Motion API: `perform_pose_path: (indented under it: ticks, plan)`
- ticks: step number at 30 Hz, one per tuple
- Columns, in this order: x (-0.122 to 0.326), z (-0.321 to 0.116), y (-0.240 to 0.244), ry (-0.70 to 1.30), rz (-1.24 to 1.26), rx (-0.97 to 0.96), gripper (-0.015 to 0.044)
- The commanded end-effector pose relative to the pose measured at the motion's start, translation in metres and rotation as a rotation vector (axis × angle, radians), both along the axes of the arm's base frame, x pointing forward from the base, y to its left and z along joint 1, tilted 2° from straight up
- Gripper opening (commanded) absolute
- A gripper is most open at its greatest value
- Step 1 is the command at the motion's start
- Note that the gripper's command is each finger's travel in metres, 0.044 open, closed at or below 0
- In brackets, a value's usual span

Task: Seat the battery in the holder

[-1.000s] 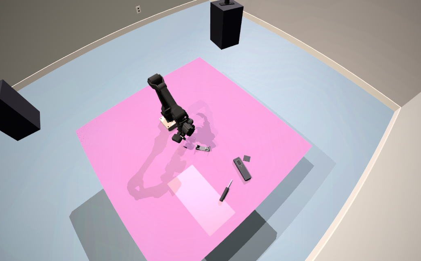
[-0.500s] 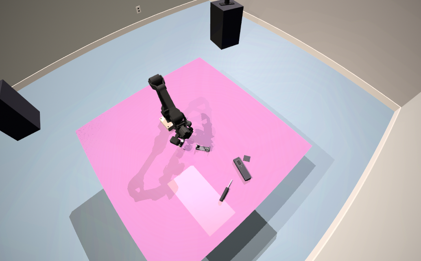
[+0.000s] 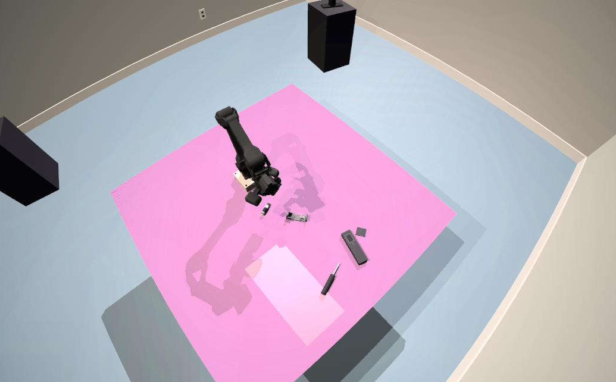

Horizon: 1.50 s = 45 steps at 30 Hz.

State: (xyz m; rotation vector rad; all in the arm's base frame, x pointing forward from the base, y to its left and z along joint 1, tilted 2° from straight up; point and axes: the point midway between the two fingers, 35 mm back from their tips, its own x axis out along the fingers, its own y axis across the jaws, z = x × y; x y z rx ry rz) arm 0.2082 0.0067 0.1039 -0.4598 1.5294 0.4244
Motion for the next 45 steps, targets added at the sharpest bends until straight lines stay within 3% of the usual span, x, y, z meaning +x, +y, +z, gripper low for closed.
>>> perform_pose_path:
  ticks: [1, 9, 11, 18, 26, 45]
  plan:
    - [-0.002, 0.008, -0.001, 0.007, 0.004, -0.006, 0.0]
    - [-0.002, 0.004, 0.0, 0.008, 0.0, 0.0, 0.0]
    - [-0.001, 0.002, -0.001, 0.005, -0.069, -0.001, 0.0052]
    - [0.005, -0.027, -0.009, -0.013, -0.78, -0.005, 0.0222]
    - [0.007, -0.058, -0.018, -0.036, -1.543, -0.008, 0.0222]
    - [0.007, -0.059, -0.018, -0.037, -1.56, -0.008, 0.0222]
